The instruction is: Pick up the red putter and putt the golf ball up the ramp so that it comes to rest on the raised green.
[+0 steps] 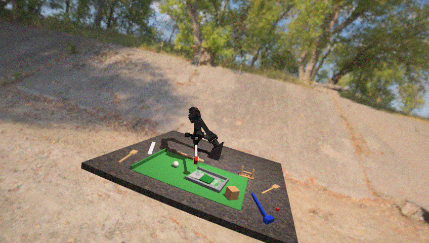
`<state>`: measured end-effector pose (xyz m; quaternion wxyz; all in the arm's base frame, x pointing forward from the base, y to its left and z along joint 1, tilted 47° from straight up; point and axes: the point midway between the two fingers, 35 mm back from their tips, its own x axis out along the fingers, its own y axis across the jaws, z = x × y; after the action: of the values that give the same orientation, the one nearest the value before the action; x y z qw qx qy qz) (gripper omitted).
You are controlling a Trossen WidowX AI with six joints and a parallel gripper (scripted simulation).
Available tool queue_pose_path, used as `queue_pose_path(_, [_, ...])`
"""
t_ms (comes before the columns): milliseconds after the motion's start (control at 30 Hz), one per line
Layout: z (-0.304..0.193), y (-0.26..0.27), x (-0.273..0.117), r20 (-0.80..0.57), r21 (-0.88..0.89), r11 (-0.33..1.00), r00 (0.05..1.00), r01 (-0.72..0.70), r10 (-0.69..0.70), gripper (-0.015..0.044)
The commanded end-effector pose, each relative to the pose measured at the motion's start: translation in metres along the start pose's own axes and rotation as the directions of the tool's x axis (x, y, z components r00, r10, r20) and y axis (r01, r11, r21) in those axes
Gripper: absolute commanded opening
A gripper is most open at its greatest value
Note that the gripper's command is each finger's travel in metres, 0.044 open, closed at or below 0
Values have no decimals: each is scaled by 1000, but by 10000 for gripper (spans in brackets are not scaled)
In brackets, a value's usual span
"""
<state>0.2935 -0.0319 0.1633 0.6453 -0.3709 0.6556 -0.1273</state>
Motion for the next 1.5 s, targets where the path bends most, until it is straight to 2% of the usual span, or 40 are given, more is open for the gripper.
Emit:
queue_pose_path(0, [-24,-30,-6,-12,161,986,999,35,-33,0])
queue_pose_path(333, [-86,-80,-18,-72,457,881,993,119,-97,0])
queue_pose_path(633, [-87,-81,-16,-73,462,879,993,121,-98,0])
queue_pose_path(967, [-90,-84,18,-73,463,878,992,122,-100,0])
queue_pose_path(1467, [-92,-86,37,-73,464,878,992,123,-101,0])
